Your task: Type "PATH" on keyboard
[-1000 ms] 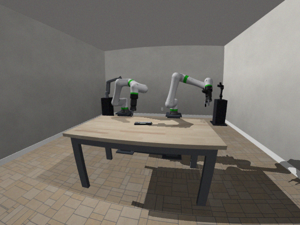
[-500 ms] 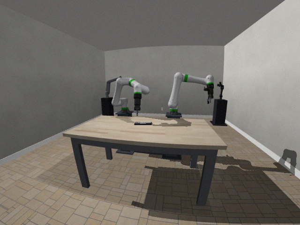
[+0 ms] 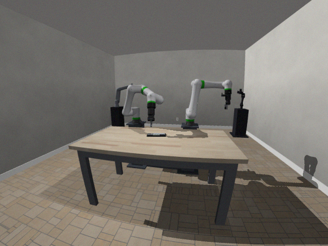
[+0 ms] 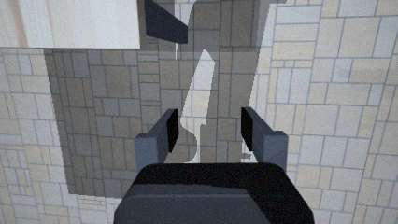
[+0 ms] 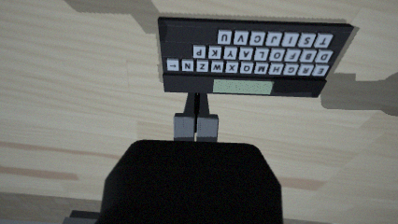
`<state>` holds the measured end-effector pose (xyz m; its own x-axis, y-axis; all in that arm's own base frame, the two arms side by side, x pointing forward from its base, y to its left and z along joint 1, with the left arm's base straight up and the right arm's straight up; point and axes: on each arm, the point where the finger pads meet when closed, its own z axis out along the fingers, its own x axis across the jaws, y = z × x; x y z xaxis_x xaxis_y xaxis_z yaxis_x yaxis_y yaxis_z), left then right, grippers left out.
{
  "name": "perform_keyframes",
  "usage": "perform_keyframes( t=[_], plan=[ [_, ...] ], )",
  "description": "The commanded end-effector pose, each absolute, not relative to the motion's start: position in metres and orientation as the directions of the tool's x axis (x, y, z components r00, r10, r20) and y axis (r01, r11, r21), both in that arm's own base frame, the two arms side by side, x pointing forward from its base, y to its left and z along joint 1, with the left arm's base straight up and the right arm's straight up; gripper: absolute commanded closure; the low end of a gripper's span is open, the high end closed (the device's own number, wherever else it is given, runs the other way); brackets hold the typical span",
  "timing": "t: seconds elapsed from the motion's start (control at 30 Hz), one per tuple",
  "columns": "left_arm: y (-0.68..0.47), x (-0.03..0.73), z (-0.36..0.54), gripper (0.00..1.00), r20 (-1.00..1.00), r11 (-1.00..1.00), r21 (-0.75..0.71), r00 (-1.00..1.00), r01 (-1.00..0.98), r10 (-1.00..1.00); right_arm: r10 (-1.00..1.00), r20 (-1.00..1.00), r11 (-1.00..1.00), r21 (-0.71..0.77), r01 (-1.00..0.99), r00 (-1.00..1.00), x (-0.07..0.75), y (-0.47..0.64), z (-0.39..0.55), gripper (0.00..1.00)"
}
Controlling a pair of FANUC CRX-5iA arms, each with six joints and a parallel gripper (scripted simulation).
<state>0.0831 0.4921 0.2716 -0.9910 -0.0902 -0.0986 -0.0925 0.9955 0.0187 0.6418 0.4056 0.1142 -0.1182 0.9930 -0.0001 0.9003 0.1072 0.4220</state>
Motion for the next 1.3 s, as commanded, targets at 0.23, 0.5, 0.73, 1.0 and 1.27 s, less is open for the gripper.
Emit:
perform_keyframes(
  t=[0.23, 0.5, 0.73, 1.0, 1.27],
  plan=[
    [0.477, -0.015, 0.288, 0.00, -0.008, 0.999, 0.003, -0.999, -0.049, -0.049, 0.993, 0.001, 0.107, 0.425, 0.899, -0.118, 0.642, 0.406, 0.095, 1.00],
    [0.474, -0.022, 0.290, 0.00, 0.000, 0.999, 0.000, -0.999, -0.046, -0.046, 0.993, 0.001, 0.107, 0.425, 0.899, -0.118, 0.642, 0.406, 0.069, 1.00],
    [0.474, -0.022, 0.290, 0.00, 0.000, 0.999, 0.000, -0.999, -0.046, -0.046, 0.993, 0.001, 0.107, 0.425, 0.899, -0.118, 0.642, 0.406, 0.053, 1.00],
    [0.474, -0.022, 0.290, 0.00, 0.000, 0.999, 0.000, -0.999, -0.046, -0.046, 0.993, 0.001, 0.107, 0.425, 0.899, -0.118, 0.642, 0.406, 0.048, 1.00],
    [0.474, -0.022, 0.290, 0.00, 0.000, 0.999, 0.000, -0.999, -0.046, -0.046, 0.993, 0.001, 0.107, 0.425, 0.899, -0.118, 0.642, 0.406, 0.046, 1.00]
  ],
)
